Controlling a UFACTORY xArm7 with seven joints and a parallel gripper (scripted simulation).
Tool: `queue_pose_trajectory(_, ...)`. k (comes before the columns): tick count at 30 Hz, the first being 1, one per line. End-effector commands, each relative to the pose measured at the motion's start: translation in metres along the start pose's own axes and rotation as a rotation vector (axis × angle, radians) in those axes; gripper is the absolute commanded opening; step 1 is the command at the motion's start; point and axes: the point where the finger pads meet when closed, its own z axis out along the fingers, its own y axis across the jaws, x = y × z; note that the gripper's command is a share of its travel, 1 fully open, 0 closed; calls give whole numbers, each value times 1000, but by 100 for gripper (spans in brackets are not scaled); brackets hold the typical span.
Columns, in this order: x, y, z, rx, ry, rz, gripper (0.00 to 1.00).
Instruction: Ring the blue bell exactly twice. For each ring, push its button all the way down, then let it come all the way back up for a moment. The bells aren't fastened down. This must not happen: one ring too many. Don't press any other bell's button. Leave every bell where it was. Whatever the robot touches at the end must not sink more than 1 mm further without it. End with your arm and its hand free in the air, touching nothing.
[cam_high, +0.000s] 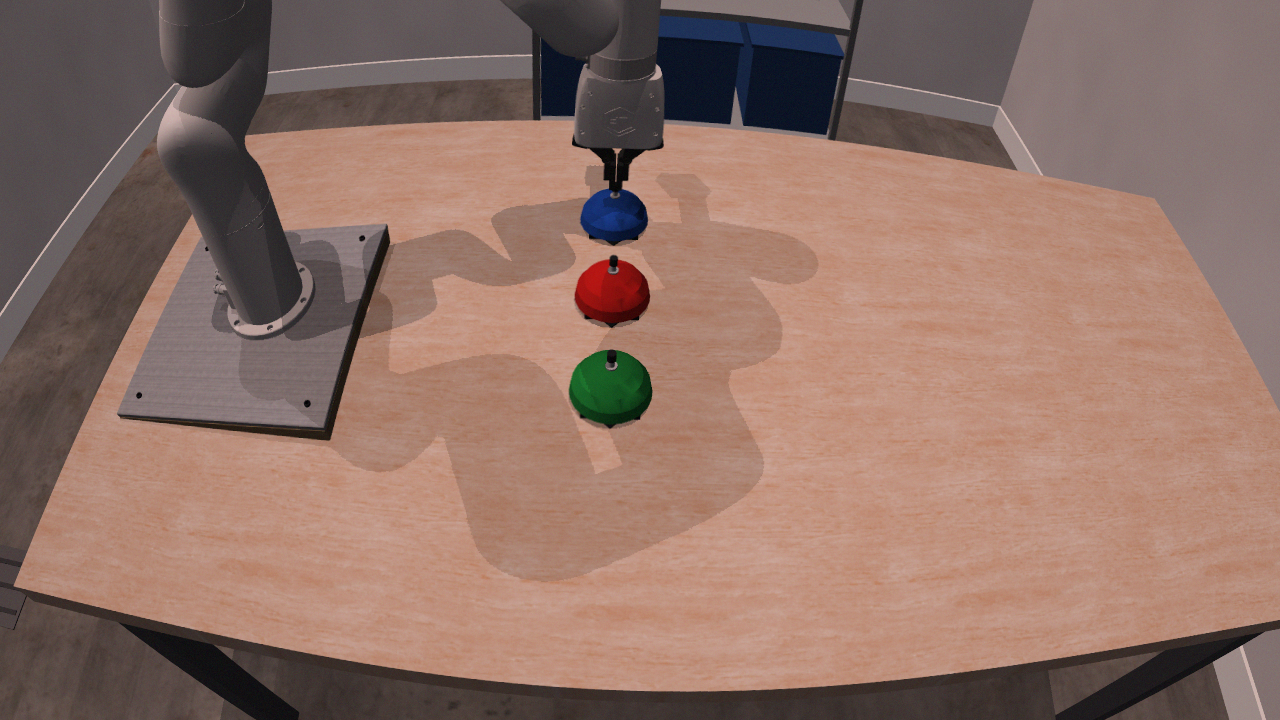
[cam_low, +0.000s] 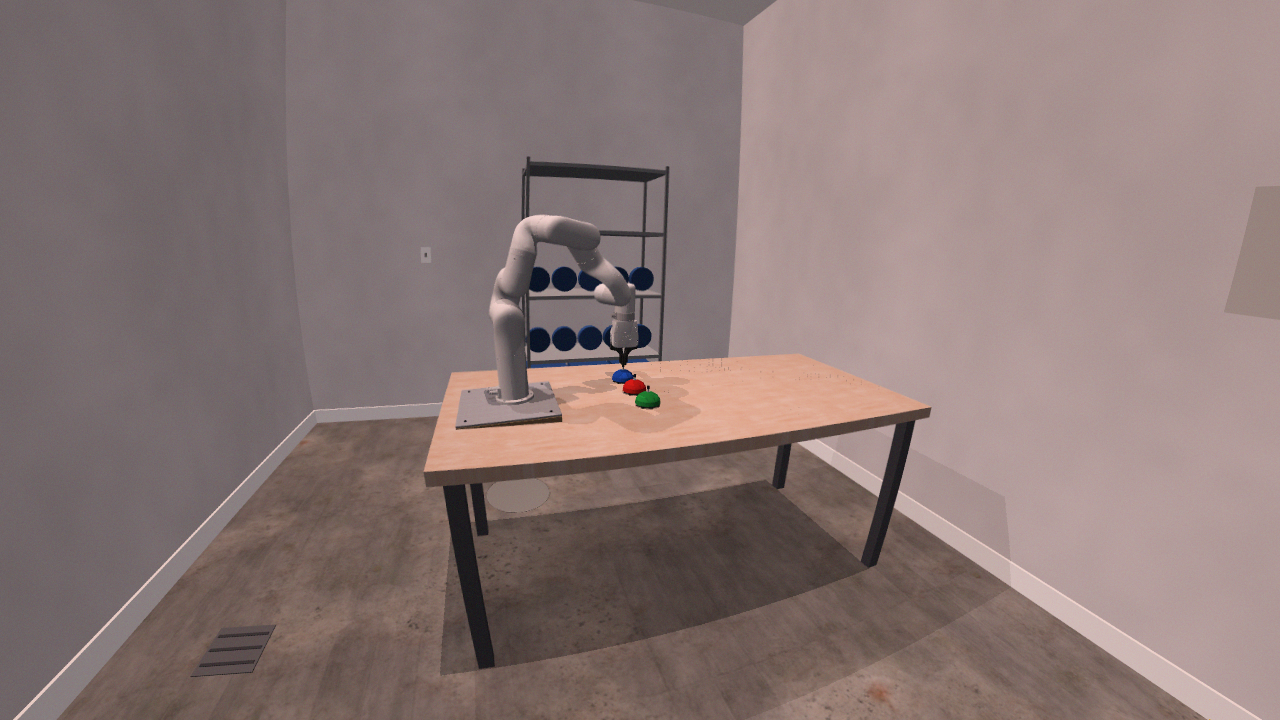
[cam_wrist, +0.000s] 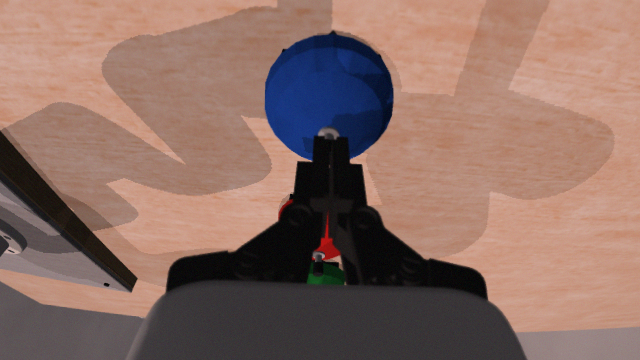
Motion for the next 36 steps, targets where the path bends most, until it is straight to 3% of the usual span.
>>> queue_pose_trajectory(1, 1, 2, -2, -4, 1, 0, 0)
queue_pose_trajectory(36, 1, 1, -8, -4, 1, 0, 0)
